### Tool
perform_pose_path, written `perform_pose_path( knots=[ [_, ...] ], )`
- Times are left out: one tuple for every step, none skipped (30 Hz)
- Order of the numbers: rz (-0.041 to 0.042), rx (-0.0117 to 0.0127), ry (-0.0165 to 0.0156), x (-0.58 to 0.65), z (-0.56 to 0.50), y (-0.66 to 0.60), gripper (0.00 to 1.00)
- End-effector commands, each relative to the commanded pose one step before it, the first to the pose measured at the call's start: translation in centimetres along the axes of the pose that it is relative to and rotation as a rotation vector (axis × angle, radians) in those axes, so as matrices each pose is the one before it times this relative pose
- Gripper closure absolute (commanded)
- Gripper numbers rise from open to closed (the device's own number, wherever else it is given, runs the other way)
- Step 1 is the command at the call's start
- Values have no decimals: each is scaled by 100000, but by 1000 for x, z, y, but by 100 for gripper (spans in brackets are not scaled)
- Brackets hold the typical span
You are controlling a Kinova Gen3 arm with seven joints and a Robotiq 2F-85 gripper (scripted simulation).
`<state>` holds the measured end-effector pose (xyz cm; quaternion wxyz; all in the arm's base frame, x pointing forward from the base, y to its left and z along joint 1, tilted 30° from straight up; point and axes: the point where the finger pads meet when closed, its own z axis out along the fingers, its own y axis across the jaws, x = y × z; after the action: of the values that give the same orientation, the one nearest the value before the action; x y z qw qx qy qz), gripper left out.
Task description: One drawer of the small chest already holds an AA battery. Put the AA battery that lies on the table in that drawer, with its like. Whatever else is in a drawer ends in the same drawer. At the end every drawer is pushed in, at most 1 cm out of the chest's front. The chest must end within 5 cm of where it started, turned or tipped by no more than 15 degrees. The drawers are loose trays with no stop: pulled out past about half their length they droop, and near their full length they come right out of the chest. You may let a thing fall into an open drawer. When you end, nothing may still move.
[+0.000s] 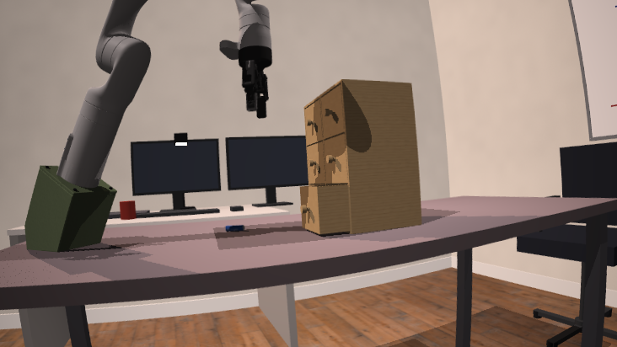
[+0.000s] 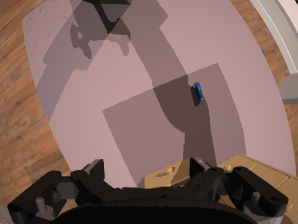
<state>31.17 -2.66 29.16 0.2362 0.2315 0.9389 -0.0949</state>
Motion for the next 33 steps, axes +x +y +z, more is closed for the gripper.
perform_pose_path(
  knots=[
    [-2540,-434,-67,91,-181,78,0],
    [-1164,29,0,39,-42,-15,0],
    [-1151,30,-2,39,-41,-14,0],
    [-1131,29,-1,38,-41,-13,0],
    [-1110,28,-1,38,-40,-12,0],
    [-1089,28,0,37,-39,-12,0],
    [-1072,27,-1,37,-38,-11,0],
    [-1054,27,-1,36,-38,-10,0],
    [-1033,26,-1,36,-37,-10,0],
    [-1012,26,-1,35,-36,-10,0],
    [0,0,0,0,0,0,0],
    [0,0,0,0,0,0,0],
    [-991,25,0,34,-35,-9,0],
    [-973,25,-1,34,-35,-8,0],
    [-954,25,-1,33,-34,-8,0],
    [-933,24,-1,33,-33,-7,0],
    [-911,23,-1,32,-33,-7,0],
    [-890,23,0,31,-32,-7,0],
    [-870,22,0,31,-31,-6,0],
    [-852,22,-1,30,-31,-6,0],
    [-831,21,-1,29,-30,-5,0],
    [-809,21,-1,29,-29,-5,0],
    [-788,20,-1,28,-28,-5,0],
    [-767,19,0,27,-27,-5,0],
    [-746,19,0,26,-27,-4,0],
    [-729,19,-1,26,-26,-4,0],
    [-708,18,-1,25,-25,-3,0],
    [0,0,0,0,0,0,0],
    [0,0,0,0,0,0,0],
    [-686,18,-1,24,-25,-3,0],
    [-665,17,-1,24,-24,-3,0],
    [-645,16,0,23,-23,-3,0],
    [-624,16,0,22,-22,-3,0]
  ],
)
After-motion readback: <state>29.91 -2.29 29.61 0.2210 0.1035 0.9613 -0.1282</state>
